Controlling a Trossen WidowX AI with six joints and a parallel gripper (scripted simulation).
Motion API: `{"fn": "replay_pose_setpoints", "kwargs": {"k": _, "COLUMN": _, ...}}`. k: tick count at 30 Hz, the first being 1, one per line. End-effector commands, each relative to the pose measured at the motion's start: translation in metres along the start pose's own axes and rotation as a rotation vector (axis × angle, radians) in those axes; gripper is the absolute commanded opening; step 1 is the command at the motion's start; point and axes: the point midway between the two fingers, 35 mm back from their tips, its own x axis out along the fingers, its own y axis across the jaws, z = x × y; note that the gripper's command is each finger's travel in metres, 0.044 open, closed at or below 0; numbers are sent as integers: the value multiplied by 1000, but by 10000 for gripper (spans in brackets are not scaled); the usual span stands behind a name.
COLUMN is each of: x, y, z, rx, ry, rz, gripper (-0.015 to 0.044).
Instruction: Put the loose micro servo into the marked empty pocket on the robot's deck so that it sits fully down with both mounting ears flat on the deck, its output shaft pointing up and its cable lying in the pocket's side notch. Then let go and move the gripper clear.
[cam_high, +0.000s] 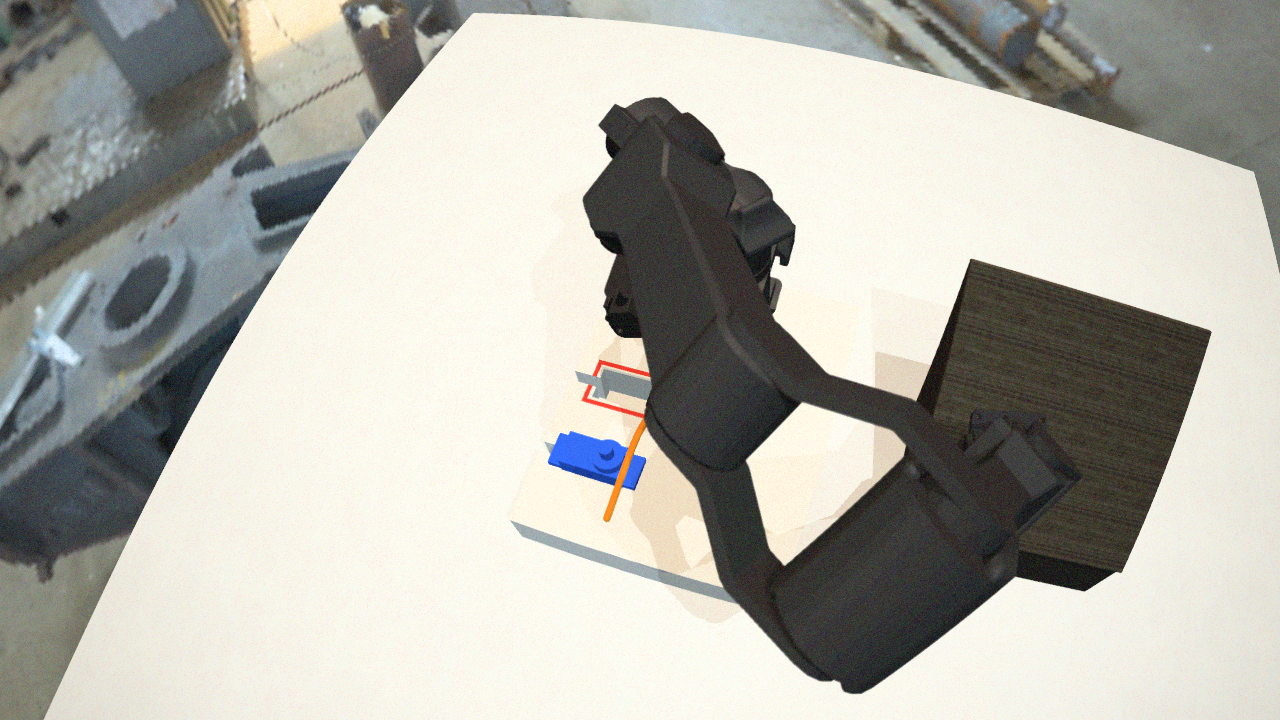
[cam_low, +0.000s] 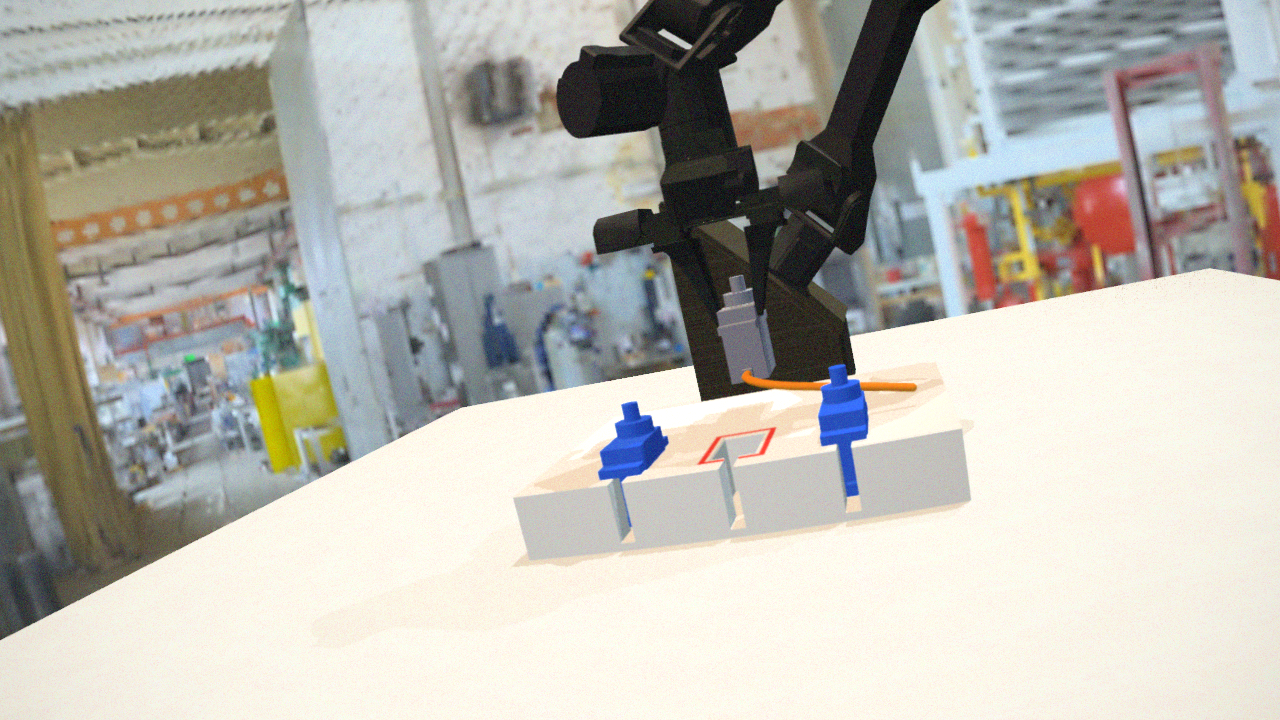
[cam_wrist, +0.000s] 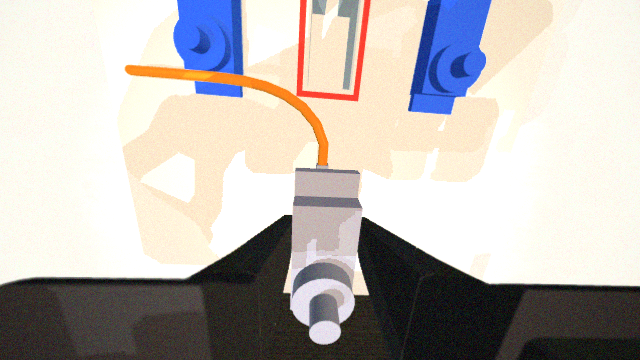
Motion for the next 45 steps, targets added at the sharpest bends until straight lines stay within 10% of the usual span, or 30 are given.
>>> {"fn": "replay_pose_setpoints", "kwargs": {"k": 1, "x": -1, "y": -1, "z": 1, "rx": 22, "ry": 0, "rz": -6, "gripper": 0}}
{"fn": "replay_pose_setpoints", "kwargs": {"k": 45, "x": 13, "y": -2, "z": 110, "rx": 17, "ry": -5, "rz": -5, "gripper": 0}}
